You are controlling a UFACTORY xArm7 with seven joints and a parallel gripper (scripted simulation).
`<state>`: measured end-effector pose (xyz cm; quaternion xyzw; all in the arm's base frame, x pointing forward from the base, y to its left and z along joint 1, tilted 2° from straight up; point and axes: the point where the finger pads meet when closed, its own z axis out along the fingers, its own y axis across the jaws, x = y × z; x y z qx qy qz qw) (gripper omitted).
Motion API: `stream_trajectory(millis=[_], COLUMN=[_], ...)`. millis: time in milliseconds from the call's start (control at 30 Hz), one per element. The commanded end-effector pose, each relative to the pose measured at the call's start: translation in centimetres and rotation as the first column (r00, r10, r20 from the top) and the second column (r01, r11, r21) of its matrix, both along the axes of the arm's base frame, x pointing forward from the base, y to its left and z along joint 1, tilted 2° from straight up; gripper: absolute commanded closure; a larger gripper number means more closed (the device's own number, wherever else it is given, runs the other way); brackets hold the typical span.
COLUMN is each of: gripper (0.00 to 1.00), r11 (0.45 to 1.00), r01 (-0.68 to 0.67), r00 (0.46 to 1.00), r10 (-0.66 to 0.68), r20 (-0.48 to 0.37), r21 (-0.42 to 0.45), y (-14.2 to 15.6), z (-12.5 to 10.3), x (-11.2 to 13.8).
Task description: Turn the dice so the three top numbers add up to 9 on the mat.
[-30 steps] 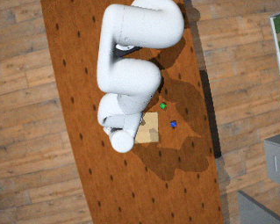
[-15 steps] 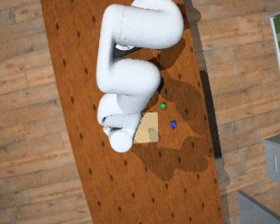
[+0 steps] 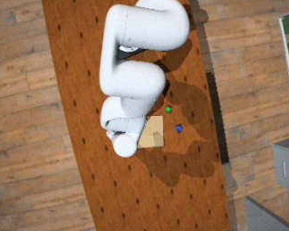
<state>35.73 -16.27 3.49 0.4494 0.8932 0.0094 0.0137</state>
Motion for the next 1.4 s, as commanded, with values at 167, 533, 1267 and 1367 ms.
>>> stream_trajectory(millis=[167, 533, 1267, 1367], gripper=[0.64, 0.64, 0.64, 0.64], r11=[1.000, 1.000, 1.000, 1.000], r01=[0.000, -0.002, -0.006, -0.006], r00=[1.000, 1.000, 1.000, 1.000], r10=[0.000, 0.002, 0.006, 0.006], r20=[0.003, 0.004, 0.004, 0.004], r21=[-0.002, -0.001, -0.001, -0.001], y=[-0.1, -0.1, -0.1, -0.1], z=[0.1, -0.1, -2.6, -3.0], x=[0.1, 0.1, 0.2, 0.2])
